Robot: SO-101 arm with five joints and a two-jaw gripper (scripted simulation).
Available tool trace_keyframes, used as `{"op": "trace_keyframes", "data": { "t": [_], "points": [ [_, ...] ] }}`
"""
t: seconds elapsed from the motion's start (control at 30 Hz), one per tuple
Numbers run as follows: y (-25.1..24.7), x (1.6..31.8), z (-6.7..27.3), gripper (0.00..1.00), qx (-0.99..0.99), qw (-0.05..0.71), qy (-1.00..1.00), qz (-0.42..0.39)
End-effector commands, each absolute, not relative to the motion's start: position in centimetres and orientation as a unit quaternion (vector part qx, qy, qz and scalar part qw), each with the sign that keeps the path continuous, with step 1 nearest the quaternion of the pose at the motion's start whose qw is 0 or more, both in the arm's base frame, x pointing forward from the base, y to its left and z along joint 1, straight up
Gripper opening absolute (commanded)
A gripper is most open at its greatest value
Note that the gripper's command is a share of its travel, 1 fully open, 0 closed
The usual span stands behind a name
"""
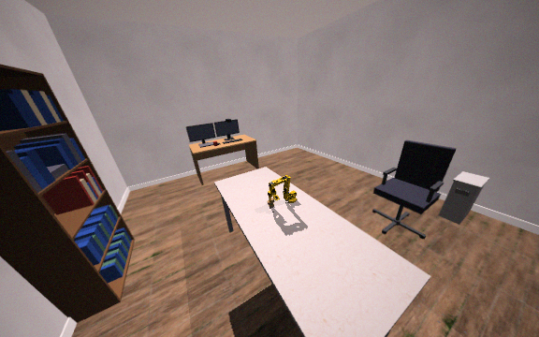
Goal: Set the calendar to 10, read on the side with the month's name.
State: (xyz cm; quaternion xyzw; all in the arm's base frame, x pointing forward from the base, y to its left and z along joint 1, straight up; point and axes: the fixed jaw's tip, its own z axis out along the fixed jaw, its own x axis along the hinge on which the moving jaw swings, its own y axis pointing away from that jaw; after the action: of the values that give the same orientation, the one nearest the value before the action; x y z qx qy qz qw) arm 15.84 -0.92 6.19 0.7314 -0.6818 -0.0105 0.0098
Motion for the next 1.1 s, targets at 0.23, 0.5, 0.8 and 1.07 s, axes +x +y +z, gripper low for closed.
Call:
{"op": "trace_keyframes", "data": {
  "t": [0.23, 0.5, 0.8, 1.07],
  "points": [
    [-5.1, 15.6, 6.9, 0.00, 0.641, -0.005, -0.767, 0.007],
    [-6.2, 15.1, 6.9, 0.00, 0.611, -0.004, -0.792, 0.007],
    [-6.4, 15.3, 7.4, 0.00, 0.608, -0.011, -0.794, 0.018],
    [-6.4, 15.3, 7.4, 0.00, 0.608, -0.011, -0.794, 0.018]
  ]
}}
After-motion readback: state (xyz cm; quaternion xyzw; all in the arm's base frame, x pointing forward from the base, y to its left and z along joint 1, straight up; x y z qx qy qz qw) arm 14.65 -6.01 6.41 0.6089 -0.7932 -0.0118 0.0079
